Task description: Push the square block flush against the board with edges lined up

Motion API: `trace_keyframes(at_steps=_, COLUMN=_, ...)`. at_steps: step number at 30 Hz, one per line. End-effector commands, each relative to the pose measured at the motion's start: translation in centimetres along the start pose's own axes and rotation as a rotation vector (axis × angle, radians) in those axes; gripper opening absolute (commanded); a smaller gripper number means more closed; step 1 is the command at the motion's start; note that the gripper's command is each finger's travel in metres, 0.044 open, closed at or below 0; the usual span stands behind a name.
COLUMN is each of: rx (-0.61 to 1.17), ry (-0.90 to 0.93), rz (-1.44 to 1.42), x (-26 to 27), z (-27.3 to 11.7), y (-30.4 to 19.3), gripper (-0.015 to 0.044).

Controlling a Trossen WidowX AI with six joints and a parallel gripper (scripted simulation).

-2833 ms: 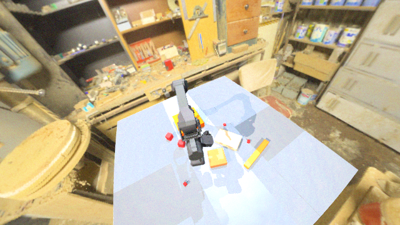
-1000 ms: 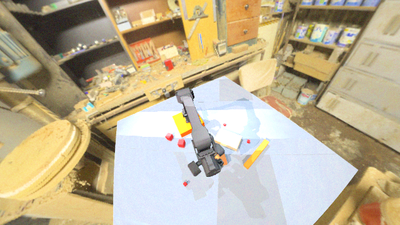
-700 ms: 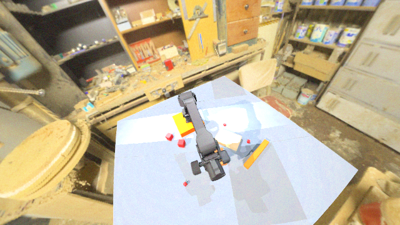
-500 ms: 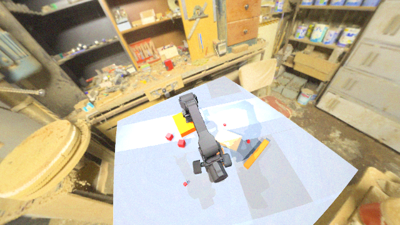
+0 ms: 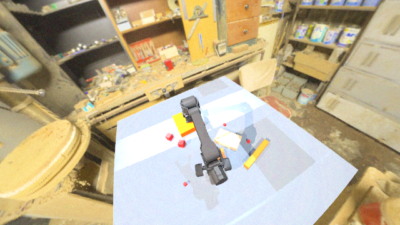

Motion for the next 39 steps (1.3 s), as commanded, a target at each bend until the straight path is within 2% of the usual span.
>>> trace_keyframes(at_steps=1, rx=0.001, ry=-0.004, rz=0.004, x=0.0, z=0.1, y=-0.4, gripper=0.0)
trace_keyframes(at_steps=39, rx=0.005, ry=-0.004, rz=0.004, x=-0.5, z=0.0, y=-5.2, gripper=0.0)
Point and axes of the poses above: the point midway between the two fingers, 35 mm back from their tips, its own z axis out along the fingers, its own x axis across the jaws, y = z × x, the point moved 8 cm from there along -z, back along the fingers, and after that the axes turned 8 degrees about z, right-handed, at the moved point
